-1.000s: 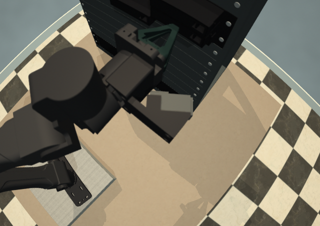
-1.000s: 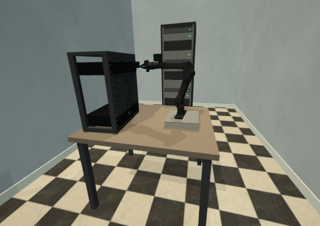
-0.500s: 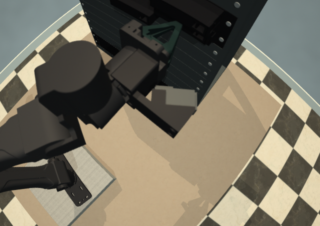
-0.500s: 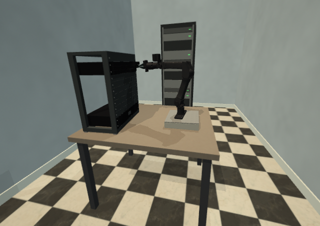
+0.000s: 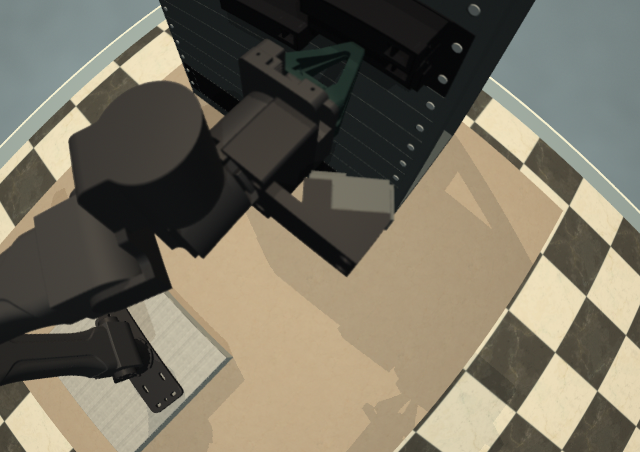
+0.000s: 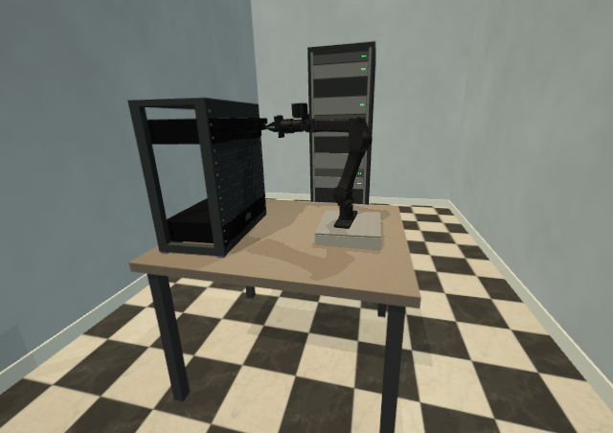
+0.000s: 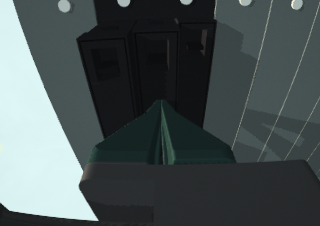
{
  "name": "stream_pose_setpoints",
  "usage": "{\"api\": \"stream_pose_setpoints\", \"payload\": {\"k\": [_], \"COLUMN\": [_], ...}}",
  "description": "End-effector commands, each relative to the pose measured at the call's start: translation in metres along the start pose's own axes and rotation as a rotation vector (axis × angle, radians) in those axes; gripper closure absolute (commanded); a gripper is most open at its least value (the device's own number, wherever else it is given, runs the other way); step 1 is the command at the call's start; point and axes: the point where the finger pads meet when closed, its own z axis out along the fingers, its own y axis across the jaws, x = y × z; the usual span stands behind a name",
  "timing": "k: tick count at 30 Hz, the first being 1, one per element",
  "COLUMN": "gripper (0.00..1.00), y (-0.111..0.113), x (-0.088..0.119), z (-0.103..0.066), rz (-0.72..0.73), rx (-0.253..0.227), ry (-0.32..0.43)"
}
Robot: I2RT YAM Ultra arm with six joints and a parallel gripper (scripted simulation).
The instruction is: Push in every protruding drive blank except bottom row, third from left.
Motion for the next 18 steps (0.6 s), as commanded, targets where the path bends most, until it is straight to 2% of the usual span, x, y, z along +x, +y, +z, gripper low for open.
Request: {"api": "stream_pose_setpoints", "payload": {"k": [1, 5, 18], "gripper": [1.00, 1.00, 1.00], "y": [0.0195, 0.0206, 0.0206], "x": [0.0034, 0.0037, 0.0037], "z": [0.0085, 0.0144, 0.0145], "rz": [-0.035, -0.035, -0.035], "rx": [-0.046, -0.046, -0.046], "ry": [0.004, 0.004, 0.004]}}
